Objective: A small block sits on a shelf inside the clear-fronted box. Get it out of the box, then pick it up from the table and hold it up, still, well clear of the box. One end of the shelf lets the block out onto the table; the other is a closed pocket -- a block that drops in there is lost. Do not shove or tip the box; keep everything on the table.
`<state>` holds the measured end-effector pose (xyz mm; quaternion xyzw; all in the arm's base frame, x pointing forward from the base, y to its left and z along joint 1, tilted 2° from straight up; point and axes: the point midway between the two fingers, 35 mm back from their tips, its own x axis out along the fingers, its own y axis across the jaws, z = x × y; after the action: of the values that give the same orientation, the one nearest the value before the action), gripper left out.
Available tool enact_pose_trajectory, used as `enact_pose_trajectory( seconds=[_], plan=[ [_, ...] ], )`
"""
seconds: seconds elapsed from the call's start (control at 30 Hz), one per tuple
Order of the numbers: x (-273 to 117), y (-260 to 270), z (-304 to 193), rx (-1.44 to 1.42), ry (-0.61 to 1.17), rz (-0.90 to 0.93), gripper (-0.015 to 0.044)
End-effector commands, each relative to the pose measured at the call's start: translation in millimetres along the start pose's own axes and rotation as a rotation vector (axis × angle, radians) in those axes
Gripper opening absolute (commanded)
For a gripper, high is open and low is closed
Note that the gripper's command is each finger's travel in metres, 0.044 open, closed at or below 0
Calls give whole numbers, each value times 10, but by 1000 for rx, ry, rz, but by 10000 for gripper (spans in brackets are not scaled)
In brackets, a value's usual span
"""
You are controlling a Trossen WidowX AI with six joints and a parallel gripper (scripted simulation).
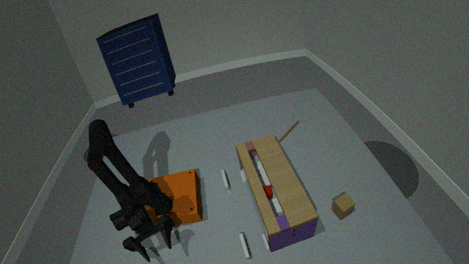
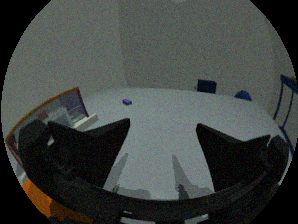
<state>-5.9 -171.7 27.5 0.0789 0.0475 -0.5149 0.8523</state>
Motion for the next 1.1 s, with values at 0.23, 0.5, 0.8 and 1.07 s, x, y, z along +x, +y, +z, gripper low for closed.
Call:
enact_pose_trajectory(
  seconds=[0.23,0.5,0.8,1.07],
  plan=[
    [232,-25,-52,213,170,205,400],
    [621,92,-27,454,478,400,400],
    [1061,511,110,626,902,478,400],
    [1329,1197,323,646,1294,397,400]
  ],
)
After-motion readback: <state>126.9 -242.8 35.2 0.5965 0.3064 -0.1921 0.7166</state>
